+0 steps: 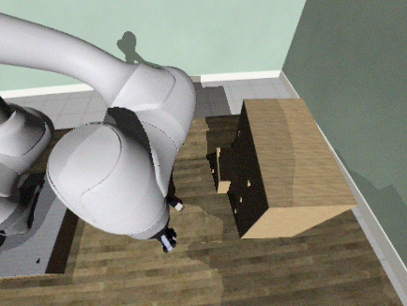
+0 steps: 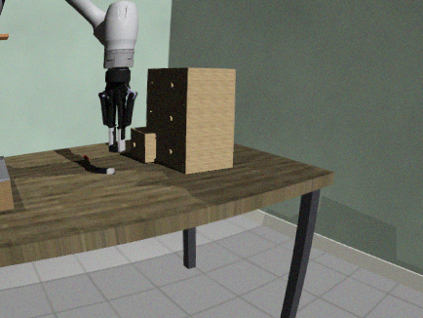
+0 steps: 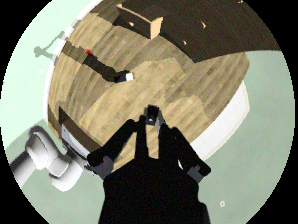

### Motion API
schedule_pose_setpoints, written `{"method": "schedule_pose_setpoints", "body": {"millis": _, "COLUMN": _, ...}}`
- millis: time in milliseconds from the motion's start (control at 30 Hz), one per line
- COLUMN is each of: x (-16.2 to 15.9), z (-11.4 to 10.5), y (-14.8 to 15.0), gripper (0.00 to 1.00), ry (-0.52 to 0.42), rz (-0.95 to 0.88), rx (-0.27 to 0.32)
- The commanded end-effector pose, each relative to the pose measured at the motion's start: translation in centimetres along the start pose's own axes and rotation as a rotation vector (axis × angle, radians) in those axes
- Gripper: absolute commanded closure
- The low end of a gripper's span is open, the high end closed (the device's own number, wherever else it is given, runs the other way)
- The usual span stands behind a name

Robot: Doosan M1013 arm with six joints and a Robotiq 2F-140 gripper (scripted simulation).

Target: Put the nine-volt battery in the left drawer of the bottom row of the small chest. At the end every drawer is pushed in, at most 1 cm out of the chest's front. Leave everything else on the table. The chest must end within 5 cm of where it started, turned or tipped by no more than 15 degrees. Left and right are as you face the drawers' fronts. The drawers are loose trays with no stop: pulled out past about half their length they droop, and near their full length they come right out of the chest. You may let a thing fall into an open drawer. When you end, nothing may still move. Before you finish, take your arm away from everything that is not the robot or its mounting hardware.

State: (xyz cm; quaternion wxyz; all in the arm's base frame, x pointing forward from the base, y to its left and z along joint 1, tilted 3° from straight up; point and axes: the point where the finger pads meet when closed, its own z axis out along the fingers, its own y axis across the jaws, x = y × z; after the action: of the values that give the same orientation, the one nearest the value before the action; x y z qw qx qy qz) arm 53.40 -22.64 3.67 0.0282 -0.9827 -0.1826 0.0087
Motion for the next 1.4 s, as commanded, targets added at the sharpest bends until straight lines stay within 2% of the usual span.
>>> {"method": "schedule_pose_setpoints", "body": {"millis": 0, "x": 1.7, "z": 0.0, "y": -1.2, "gripper": 0.86, "ry": -0.007, "rz": 0.063, "rx": -0.005}}
{"method": "schedule_pose_setpoints", "body": {"millis": 100, "x": 5.0, "z": 0.0, "y": -4.3, "gripper": 0.86, "ry": -0.007, "rz": 0.193, "rx": -0.006}}
{"method": "schedule_pose_setpoints", "body": {"millis": 167, "x": 5.0, "z": 0.0, "y": -4.3, "gripper": 0.86, "ry": -0.007, "rz": 0.193, "rx": -0.006}}
{"method": "schedule_pose_setpoints", "body": {"millis": 200, "x": 6.7, "z": 0.1, "y": -6.0, "gripper": 0.86, "ry": -0.006, "rz": 0.259, "rx": -0.006}}
{"method": "schedule_pose_setpoints", "body": {"millis": 333, "x": 6.7, "z": 0.1, "y": -6.0, "gripper": 0.86, "ry": -0.006, "rz": 0.259, "rx": -0.006}}
{"method": "schedule_pose_setpoints", "body": {"millis": 433, "x": 9.6, "z": 0.1, "y": -9.3, "gripper": 0.86, "ry": -0.006, "rz": 0.384, "rx": -0.006}}
{"method": "schedule_pose_setpoints", "body": {"millis": 500, "x": 9.6, "z": 0.1, "y": -9.3, "gripper": 0.86, "ry": -0.006, "rz": 0.384, "rx": -0.006}}
{"method": "schedule_pose_setpoints", "body": {"millis": 600, "x": 11.9, "z": 0.2, "y": -12.3, "gripper": 0.86, "ry": -0.006, "rz": 0.488, "rx": -0.006}}
{"method": "schedule_pose_setpoints", "body": {"millis": 833, "x": 14.2, "z": 0.2, "y": -15.8, "gripper": 0.86, "ry": -0.006, "rz": 0.603, "rx": -0.006}}
{"method": "schedule_pose_setpoints", "body": {"millis": 1133, "x": 14.4, "z": 0.0, "y": -16.2, "gripper": 0.86, "ry": -0.006, "rz": 0.617, "rx": -0.006}}
{"method": "schedule_pose_setpoints", "body": {"millis": 1367, "x": 14.5, "z": -2.2, "y": -16.2, "gripper": 0.86, "ry": -0.006, "rz": 0.617, "rx": -0.006}}
